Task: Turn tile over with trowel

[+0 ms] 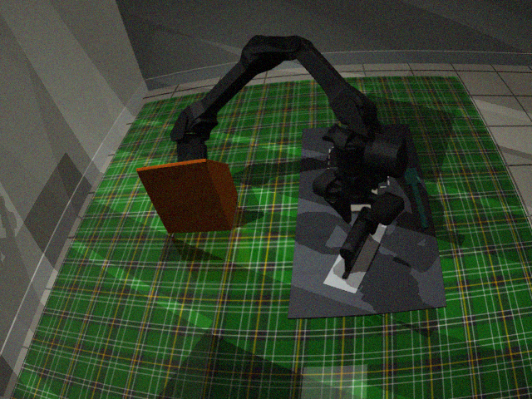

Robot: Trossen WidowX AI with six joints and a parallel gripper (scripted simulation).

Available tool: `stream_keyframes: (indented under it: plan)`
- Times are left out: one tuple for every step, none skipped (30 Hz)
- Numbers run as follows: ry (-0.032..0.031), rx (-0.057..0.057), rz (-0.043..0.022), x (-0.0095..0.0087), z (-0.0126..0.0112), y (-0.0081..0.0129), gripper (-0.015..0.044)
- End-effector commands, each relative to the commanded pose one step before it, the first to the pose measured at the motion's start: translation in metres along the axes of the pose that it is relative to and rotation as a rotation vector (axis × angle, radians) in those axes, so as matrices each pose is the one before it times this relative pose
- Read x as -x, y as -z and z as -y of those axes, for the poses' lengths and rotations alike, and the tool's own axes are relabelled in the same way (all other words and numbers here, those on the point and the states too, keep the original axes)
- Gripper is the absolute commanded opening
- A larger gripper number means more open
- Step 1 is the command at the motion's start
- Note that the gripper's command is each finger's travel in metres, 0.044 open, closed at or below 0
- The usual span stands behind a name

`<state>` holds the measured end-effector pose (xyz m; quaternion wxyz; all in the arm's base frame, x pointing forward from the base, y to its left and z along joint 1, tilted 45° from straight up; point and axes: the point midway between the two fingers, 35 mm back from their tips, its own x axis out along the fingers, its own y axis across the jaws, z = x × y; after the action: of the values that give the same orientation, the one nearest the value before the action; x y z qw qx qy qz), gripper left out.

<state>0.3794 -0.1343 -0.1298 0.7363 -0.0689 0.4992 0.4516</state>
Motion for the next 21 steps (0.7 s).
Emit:
stream_keyframes:
  plan:
    - [0.04116,-0.0908,-0.01715,-0.00198,0.00372,0.00082,0.03]
    - [0.01098,-0.0259,-0.00285,-0.00093,0.001,0.00007,0.03]
    - [0.01111,-0.0259,-0.00243,-0.00091,0.00098,0.00002,0.03]
    - [0.01144,-0.0265,-0.00204,-0.00091,0.00099,-0.00003,0.03]
    - [0.01159,-0.0267,-0.00159,-0.00089,0.00097,-0.00008,0.03]
    - [0.01166,-0.0267,-0.00114,-0.00087,0.00095,-0.00013,0.03]
    - [0.01172,-0.0268,-0.00067,-0.00085,0.00093,-0.00018,0.03]
    - [0.01176,-0.0268,-0.00021,-0.00082,0.0009,-0.00022,0.03]
    - [0.01179,-0.0269,0.00026,-0.0008,0.00088,-0.00026,0.03]
    - [0.01179,-0.0269,0.00073,-0.00077,0.00085,-0.00031,0.03]
    - [0.01178,-0.027,0.00119,-0.00075,0.00082,-0.00035,0.03]
    - [0.01172,-0.027,0.00166,-0.00072,0.00079,-0.00039,0.03]
    - [0.01028,-0.0238,0.00185,-0.00062,0.00067,-0.00037,0.03]
    - [0.00817,-0.0273,0.00317,-0.00095,0.00047,0.00036,0.03]
    - [0.00873,-0.0296,0.00375,-0.00101,0.00049,0.00037,0.03]
    - [0.0086,-0.0296,0.00408,-0.00098,0.00047,0.00036,0.03]
    - [0.00845,-0.0296,0.0044,-0.00095,0.00046,0.00034,0.03]
    - [0.0083,-0.0297,0.00471,-0.00092,0.00044,0.00033,0.03]
    - [0.00731,-0.0303,0.00511,-0.00098,0.00038,0.00057,0.03]
    - [0.00668,-0.0307,0.00541,-0.001,0.00035,0.00069,0.03]
    - [0.00649,-0.0307,0.00565,-0.00096,0.00034,0.00069,0.03]
